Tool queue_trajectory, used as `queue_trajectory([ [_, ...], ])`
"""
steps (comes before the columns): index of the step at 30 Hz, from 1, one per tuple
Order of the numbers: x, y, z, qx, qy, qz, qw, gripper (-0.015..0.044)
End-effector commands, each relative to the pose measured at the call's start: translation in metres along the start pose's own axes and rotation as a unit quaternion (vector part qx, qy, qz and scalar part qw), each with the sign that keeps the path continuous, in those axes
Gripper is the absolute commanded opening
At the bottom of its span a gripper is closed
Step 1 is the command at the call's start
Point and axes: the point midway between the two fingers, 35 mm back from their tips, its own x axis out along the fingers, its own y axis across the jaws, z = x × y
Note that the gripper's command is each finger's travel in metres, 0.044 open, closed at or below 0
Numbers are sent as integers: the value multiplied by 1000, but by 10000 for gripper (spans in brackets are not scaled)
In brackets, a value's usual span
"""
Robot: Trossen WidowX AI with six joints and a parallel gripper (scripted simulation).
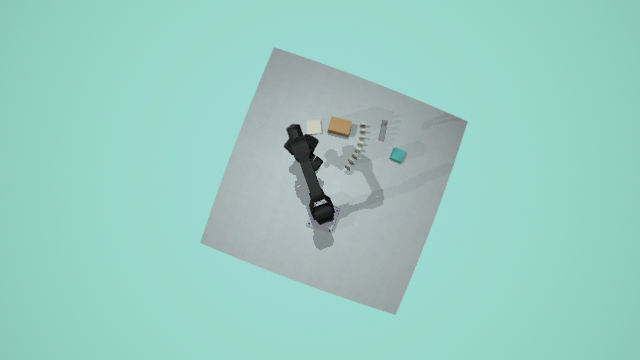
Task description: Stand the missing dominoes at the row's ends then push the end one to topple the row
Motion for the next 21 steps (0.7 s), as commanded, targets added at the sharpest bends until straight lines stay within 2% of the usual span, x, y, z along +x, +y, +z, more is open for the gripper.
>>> queue_trajectory([
  [1,0,10,-5,-58,2,-2,998,107],
  [9,2,12,-4,-63,-5,1,998,107],
  [21,33,53,18,-144,-132,34,980,107],
])
